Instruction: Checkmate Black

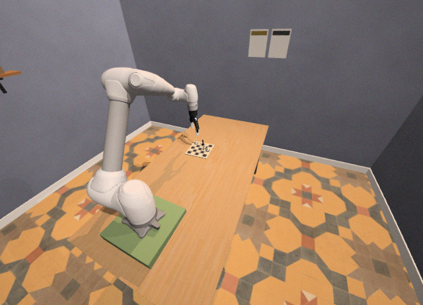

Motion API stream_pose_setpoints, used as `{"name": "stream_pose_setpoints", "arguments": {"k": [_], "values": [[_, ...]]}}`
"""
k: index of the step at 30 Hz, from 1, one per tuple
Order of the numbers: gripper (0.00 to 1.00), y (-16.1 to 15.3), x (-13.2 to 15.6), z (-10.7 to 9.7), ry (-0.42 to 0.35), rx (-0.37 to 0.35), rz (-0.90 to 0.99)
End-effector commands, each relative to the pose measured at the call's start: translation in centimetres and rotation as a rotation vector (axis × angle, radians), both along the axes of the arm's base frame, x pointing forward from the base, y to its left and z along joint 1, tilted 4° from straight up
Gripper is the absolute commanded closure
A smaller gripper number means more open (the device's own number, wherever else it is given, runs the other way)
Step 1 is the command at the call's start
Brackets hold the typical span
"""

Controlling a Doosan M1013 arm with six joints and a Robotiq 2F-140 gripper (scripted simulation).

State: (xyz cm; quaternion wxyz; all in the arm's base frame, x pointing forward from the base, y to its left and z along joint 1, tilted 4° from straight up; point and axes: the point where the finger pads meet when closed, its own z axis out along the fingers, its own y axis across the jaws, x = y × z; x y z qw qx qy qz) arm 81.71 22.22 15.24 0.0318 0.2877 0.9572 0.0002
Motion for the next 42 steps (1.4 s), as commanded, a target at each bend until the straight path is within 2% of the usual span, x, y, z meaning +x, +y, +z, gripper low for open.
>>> {"name": "stream_pose_setpoints", "arguments": {"k": [1,20,42], "values": [[0.0,0.0,0.0,0.4,0.0,0.0,0.0],[0.0,0.1,-0.3,4.5,0.0,0.0,0.0],[0.0,0.1,-0.3,4.7,0.0,0.0,0.0]]}}
